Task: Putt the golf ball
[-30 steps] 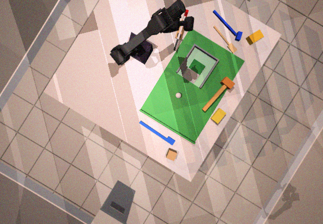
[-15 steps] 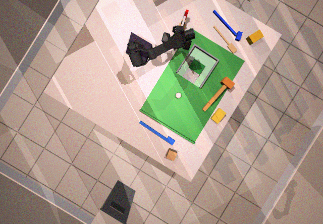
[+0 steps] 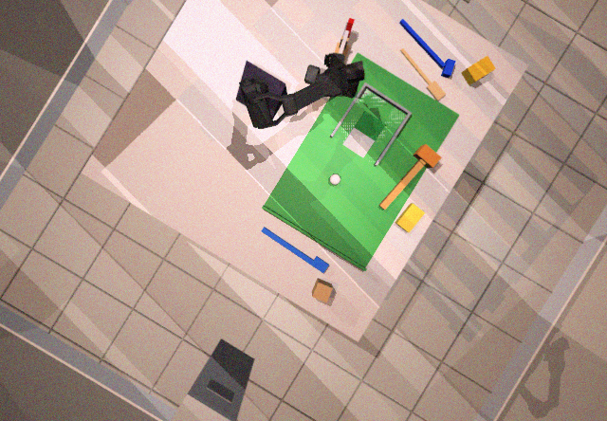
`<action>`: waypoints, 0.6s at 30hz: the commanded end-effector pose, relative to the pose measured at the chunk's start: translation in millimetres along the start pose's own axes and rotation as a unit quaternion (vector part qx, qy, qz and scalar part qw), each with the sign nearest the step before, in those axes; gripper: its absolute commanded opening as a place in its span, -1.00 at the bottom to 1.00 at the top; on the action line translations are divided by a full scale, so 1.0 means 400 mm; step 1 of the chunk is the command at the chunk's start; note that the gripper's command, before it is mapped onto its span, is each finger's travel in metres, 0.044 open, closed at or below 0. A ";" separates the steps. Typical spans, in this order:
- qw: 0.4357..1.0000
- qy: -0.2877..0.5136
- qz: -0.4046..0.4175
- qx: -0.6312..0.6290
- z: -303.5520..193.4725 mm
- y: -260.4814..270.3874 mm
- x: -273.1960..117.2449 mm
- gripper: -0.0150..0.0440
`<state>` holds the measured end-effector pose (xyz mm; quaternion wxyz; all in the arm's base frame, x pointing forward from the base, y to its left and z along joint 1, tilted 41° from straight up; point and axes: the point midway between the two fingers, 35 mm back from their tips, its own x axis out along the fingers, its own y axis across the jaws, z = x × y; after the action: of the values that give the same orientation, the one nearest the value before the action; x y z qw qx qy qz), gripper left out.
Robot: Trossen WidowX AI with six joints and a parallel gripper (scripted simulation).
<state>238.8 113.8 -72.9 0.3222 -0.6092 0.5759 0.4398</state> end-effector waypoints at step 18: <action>1.000 0.006 0.005 -0.003 -0.026 0.006 0.081 1.00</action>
<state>237.7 95.3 -93.0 0.3200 -0.6081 0.5787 0.4392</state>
